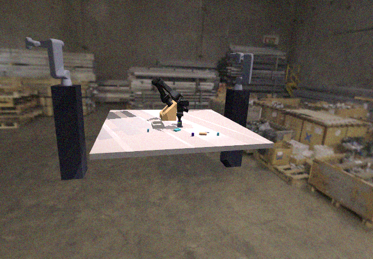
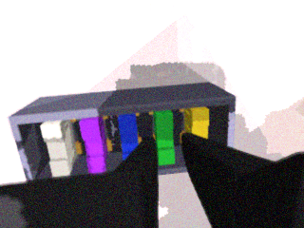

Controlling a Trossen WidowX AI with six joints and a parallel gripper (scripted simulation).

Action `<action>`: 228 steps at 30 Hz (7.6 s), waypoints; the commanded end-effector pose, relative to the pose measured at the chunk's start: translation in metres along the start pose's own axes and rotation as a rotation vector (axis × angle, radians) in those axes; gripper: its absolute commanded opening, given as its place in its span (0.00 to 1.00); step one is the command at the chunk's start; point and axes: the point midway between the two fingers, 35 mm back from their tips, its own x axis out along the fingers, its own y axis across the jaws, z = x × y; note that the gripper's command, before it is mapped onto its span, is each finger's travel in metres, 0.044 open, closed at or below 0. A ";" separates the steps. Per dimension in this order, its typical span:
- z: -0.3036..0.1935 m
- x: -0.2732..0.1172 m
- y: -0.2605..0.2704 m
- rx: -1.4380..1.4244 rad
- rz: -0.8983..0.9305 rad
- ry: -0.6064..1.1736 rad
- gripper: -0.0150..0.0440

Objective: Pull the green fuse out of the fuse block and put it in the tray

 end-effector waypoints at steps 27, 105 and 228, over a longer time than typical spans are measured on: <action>0.000 0.010 0.000 0.001 -0.001 0.000 0.30; 0.000 -0.024 0.000 -0.004 0.000 0.002 0.25; -0.199 -0.051 -0.029 -0.011 -0.001 0.008 0.81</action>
